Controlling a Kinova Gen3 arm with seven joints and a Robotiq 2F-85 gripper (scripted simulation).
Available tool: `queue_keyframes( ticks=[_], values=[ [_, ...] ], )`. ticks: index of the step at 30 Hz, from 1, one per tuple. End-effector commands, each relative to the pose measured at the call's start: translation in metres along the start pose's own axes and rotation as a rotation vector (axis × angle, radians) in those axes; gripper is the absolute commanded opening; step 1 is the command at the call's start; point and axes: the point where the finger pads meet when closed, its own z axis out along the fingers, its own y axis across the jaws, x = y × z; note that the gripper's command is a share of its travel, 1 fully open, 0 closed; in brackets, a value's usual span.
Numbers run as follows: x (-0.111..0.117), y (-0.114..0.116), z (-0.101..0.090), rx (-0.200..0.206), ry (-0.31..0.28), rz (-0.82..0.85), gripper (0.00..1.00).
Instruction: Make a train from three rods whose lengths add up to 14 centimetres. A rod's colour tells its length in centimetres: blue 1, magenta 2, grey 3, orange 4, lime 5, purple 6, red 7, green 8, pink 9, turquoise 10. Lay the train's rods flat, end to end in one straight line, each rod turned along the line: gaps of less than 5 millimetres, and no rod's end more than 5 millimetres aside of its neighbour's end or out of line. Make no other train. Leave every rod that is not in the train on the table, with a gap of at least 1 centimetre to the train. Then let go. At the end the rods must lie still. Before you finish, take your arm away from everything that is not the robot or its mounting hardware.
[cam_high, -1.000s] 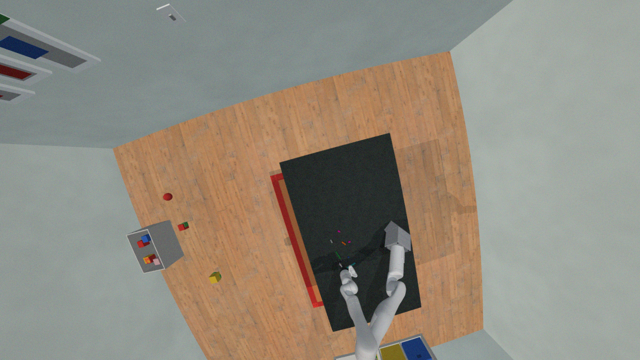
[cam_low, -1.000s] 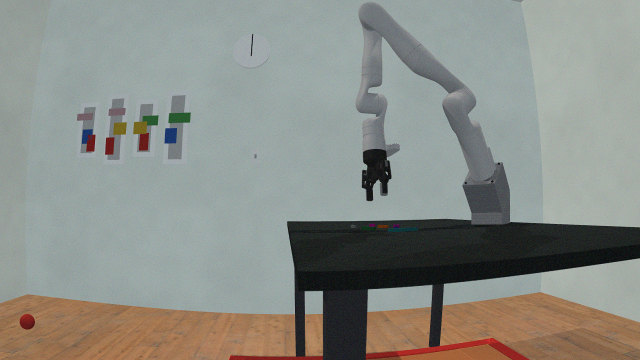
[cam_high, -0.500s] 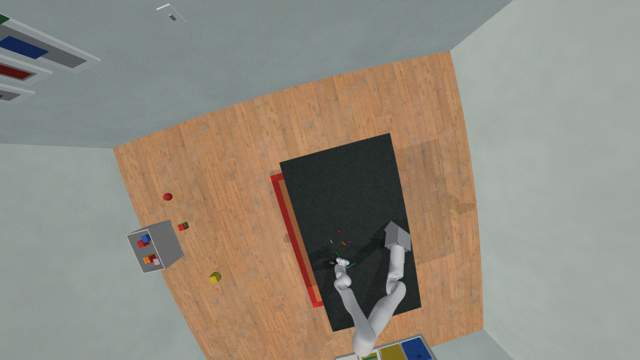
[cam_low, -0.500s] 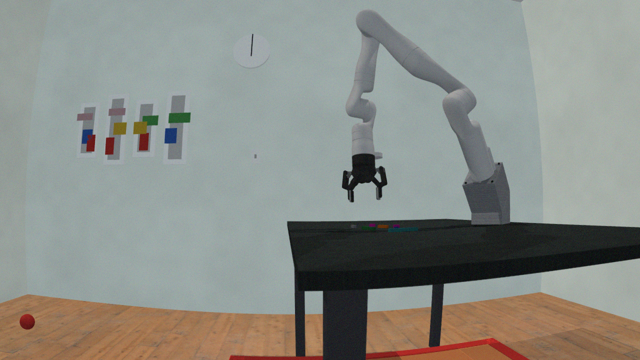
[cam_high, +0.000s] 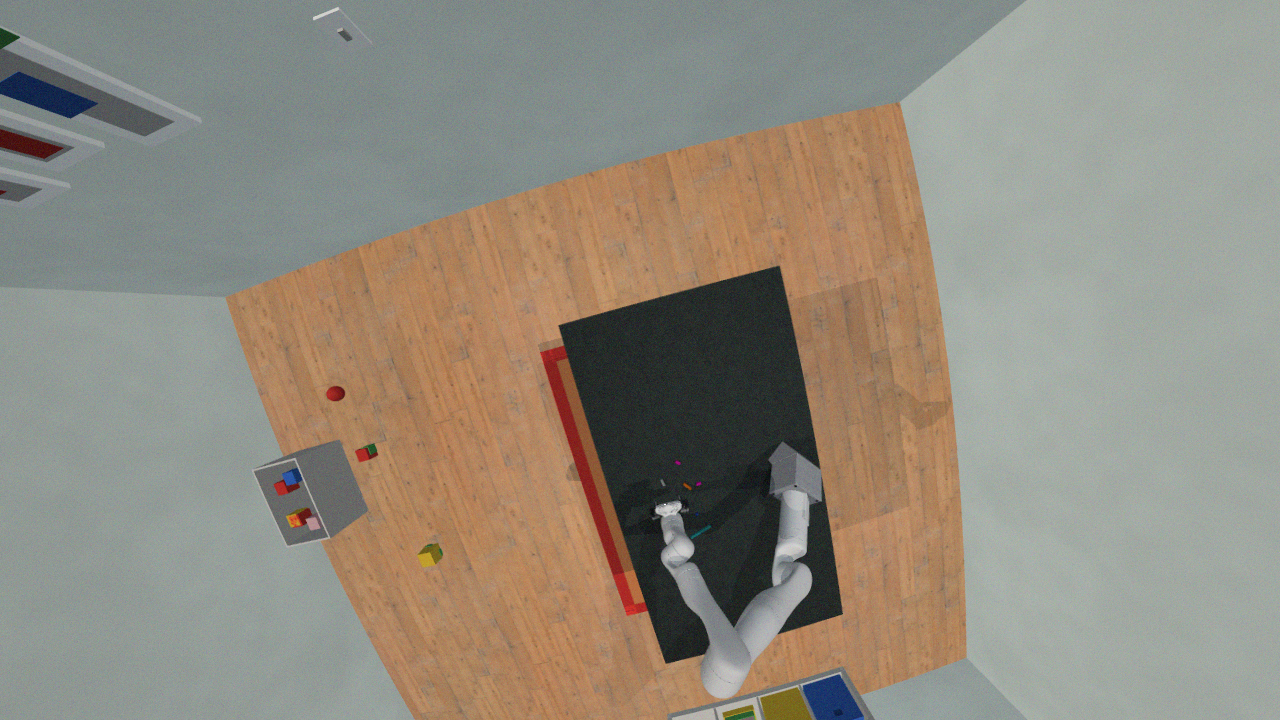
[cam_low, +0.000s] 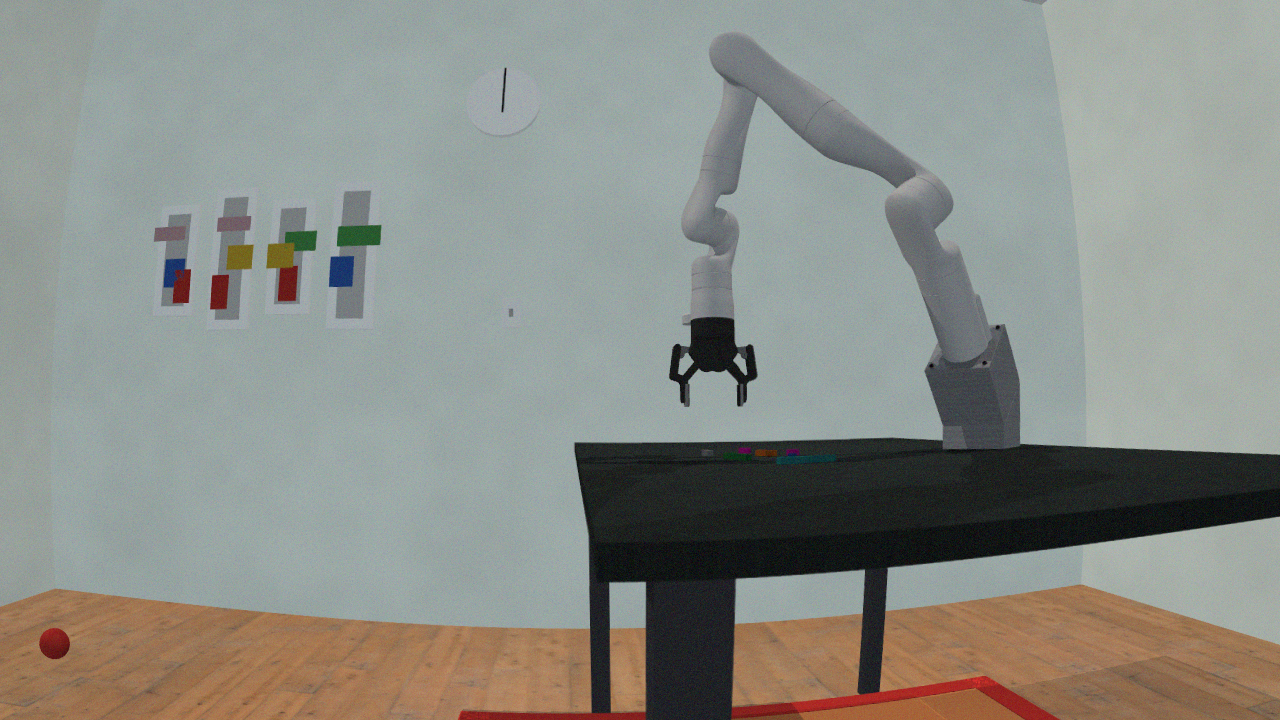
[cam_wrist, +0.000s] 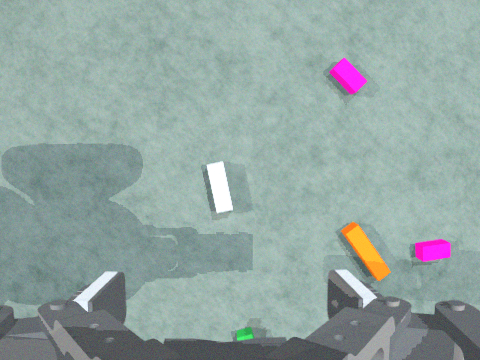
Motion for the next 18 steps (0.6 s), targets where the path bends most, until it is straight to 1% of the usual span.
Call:
queue_keyframes(
  ticks=[1, 9, 18],
  values=[
    [0.006, -0.001, 0.001, 0.002, 0.003, -0.023, 1.00],
    [0.029, -0.003, 0.001, 0.000, 0.037, -0.160, 1.00],
    [0.035, -0.004, 0.001, -0.001, 0.047, -0.198, 1.00]
  ],
)
